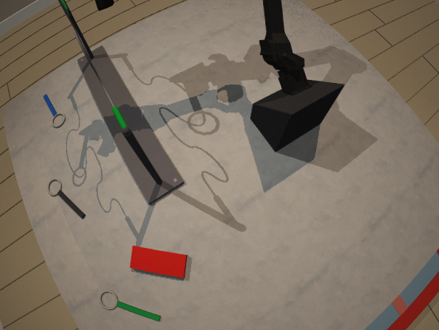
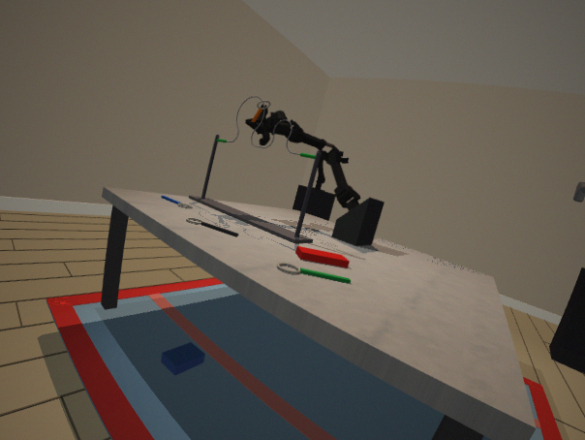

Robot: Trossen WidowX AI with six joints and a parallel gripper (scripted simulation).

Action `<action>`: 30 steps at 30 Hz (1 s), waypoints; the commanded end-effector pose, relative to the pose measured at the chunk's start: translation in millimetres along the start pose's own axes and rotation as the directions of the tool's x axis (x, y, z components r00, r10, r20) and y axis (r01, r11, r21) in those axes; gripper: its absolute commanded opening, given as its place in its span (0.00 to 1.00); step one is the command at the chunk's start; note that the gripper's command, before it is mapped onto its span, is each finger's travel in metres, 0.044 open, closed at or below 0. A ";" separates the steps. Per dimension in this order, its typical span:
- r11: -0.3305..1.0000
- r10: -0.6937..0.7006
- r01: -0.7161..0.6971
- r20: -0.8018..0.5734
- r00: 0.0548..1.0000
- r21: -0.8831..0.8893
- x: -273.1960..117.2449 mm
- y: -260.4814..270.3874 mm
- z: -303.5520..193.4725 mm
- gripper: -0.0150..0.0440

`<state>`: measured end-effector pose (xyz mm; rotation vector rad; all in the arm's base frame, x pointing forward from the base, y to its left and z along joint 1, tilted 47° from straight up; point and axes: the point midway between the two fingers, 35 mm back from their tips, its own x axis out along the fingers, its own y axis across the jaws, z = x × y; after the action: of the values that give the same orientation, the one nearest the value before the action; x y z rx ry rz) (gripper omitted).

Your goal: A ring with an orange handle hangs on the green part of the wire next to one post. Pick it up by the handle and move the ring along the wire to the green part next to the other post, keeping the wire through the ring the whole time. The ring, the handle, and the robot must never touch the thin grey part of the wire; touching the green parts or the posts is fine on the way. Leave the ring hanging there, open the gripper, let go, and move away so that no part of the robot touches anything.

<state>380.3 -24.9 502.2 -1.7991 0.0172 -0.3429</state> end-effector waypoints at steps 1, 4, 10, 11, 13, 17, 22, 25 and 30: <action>0.999 -0.016 0.017 0.012 1.000 -0.049 0.2 1.1 1.4 0.00; 0.996 -0.029 0.031 0.017 0.999 -0.079 0.3 -0.1 1.4 0.00; 0.989 -0.056 0.059 0.027 0.998 -0.138 0.5 -2.5 1.6 0.00; 0.987 -0.060 0.064 0.029 0.998 -0.148 0.5 -2.9 1.7 0.00; 0.983 -0.069 0.074 0.033 0.997 -0.168 0.5 -3.8 1.8 0.00; 0.975 -0.088 0.088 0.012 0.996 -0.202 -2.8 -4.9 2.1 0.00; 0.957 -0.128 0.116 -0.028 0.991 -0.267 -9.9 -6.7 3.0 0.00; 0.946 -0.144 0.131 -0.021 0.989 -0.298 -10.0 -7.8 3.3 0.00; 0.924 -0.170 0.158 -0.004 0.985 -0.349 -10.1 -9.8 3.9 0.00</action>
<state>370.9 -18.2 509.3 -2.1084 -0.0361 -0.5056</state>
